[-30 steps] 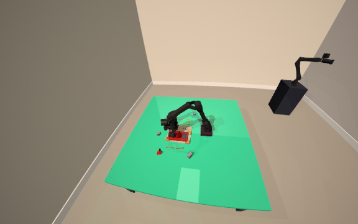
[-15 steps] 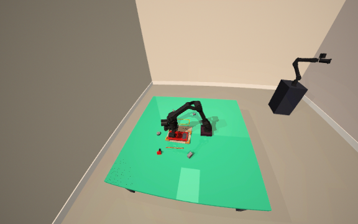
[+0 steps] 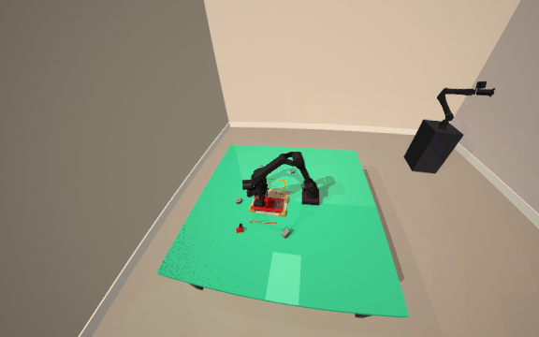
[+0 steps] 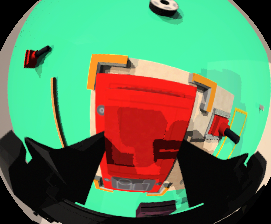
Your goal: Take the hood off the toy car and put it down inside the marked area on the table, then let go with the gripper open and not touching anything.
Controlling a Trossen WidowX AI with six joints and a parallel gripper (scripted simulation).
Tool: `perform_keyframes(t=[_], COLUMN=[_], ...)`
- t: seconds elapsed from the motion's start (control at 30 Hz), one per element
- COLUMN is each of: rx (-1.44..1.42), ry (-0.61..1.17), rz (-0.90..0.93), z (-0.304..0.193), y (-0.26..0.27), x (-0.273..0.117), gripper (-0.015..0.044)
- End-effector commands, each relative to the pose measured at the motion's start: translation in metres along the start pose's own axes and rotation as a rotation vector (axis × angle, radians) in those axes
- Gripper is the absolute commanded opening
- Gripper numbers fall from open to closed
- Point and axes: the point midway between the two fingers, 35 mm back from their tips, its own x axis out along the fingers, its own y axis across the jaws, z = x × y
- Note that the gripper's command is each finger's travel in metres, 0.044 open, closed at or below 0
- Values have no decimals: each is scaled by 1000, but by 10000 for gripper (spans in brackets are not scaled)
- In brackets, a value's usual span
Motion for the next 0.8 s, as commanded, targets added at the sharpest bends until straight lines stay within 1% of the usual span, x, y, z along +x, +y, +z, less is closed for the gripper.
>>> perform_keyframes(t=[0.0, 0.33, 0.37, 0.77], rx=[0, 0, 0, 0], ry=[-1, -1, -1, -1], rz=[1, 1, 1, 0], z=[0, 0, 0, 1], y=[0, 0, 0, 0], x=[0, -5, -6, -14], gripper=[275, 12, 0, 0])
